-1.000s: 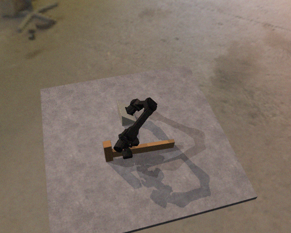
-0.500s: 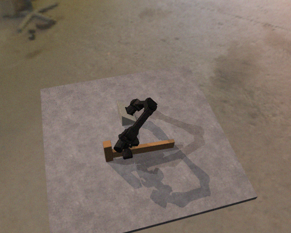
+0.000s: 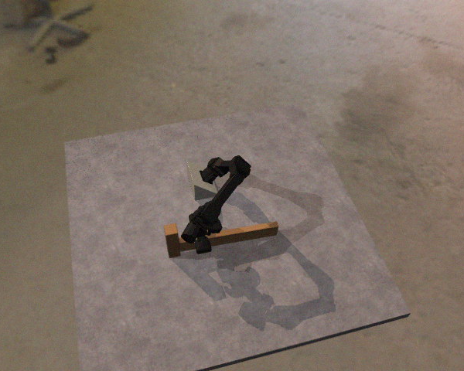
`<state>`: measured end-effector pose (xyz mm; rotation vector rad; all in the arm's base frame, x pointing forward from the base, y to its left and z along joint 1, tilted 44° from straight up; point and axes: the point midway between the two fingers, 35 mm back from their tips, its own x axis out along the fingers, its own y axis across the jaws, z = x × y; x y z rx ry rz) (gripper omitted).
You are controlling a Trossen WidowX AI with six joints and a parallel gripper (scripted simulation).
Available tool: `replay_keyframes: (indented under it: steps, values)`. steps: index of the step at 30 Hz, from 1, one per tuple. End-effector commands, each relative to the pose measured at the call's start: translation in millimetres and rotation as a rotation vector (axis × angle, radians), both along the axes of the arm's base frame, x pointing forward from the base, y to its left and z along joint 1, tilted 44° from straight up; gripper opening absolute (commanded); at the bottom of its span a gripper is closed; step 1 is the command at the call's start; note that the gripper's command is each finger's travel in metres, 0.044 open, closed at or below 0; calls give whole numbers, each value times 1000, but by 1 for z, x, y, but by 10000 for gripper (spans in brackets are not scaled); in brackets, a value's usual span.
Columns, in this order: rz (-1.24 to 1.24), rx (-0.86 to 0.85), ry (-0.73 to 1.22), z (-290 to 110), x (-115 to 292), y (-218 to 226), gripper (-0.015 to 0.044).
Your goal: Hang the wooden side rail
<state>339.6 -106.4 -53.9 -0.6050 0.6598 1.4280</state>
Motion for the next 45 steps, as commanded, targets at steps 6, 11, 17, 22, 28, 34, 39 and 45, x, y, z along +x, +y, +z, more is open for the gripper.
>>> replay_keyframes:
  steps: [6, 11, 17, 22, 28, 34, 39, 45]
  values:
    - [-8, -7, -1, -1, 0, -3, 0]
    - [-8, -7, -1, -2, 0, -2, 0]
    - [-8, -7, -1, -3, 0, -1, 0]
    - [-8, -7, -1, -3, 0, -1, 0]
    - [-8, -7, -1, -4, 0, 0, 0]
    - [-8, -7, -1, -5, 0, 1, 0]
    - [-8, -7, -1, -5, 0, 1, 0]
    - [-8, -7, -1, -6, 0, 2, 0]
